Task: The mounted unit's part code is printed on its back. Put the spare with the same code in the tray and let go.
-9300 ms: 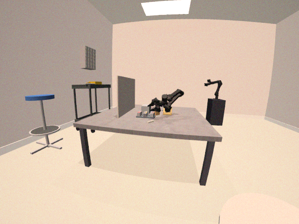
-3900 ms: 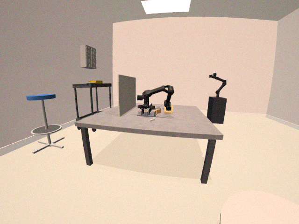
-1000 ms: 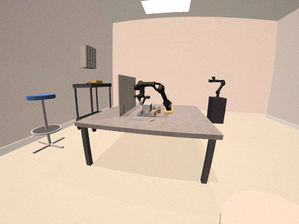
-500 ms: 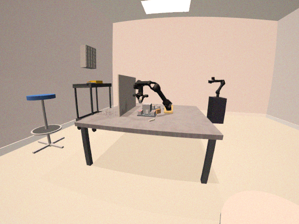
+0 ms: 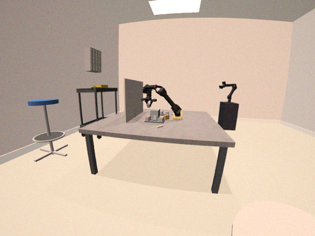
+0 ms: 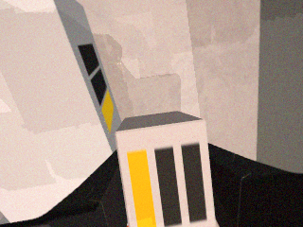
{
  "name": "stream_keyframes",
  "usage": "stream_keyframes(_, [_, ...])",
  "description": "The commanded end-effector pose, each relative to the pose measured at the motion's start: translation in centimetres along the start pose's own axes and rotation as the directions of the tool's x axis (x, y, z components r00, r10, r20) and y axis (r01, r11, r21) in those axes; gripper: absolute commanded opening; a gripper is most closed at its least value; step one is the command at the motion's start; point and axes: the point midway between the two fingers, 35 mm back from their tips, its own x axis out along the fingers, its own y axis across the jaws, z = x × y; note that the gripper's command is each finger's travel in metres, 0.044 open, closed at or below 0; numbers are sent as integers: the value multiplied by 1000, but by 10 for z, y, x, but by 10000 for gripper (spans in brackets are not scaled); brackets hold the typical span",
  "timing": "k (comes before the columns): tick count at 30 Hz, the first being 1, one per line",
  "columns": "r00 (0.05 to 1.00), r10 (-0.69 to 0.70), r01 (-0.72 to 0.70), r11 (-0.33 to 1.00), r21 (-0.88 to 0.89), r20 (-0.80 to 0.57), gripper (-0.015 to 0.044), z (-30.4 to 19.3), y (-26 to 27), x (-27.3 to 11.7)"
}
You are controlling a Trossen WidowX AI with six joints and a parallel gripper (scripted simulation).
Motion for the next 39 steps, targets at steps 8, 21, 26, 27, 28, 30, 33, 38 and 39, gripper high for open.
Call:
stream_keyframes(8, [998, -2, 2, 1000, -12, -59, 0, -74, -9, 8])
stream_keyframes(21, [999, 27, -26, 998, -50, 21, 0, -139, 10, 27])
stream_keyframes(26, [998, 32, -28, 998, -61, 58, 0, -158, 20, 35])
stream_keyframes(27, [998, 32, -28, 998, -61, 59, 0, -158, 20, 35])
stream_keyframes(28, [998, 32, -28, 998, -61, 59, 0, -158, 20, 35])
stream_keyframes(30, [998, 32, -28, 998, -61, 59, 0, -159, 21, 35])
stream_keyframes(33, [998, 32, -28, 998, -61, 59, 0, -159, 20, 37])
stream_keyframes(38, [998, 32, -28, 998, -61, 59, 0, -159, 20, 40])
stream_keyframes(39, [998, 32, -28, 998, -61, 59, 0, -159, 20, 41])
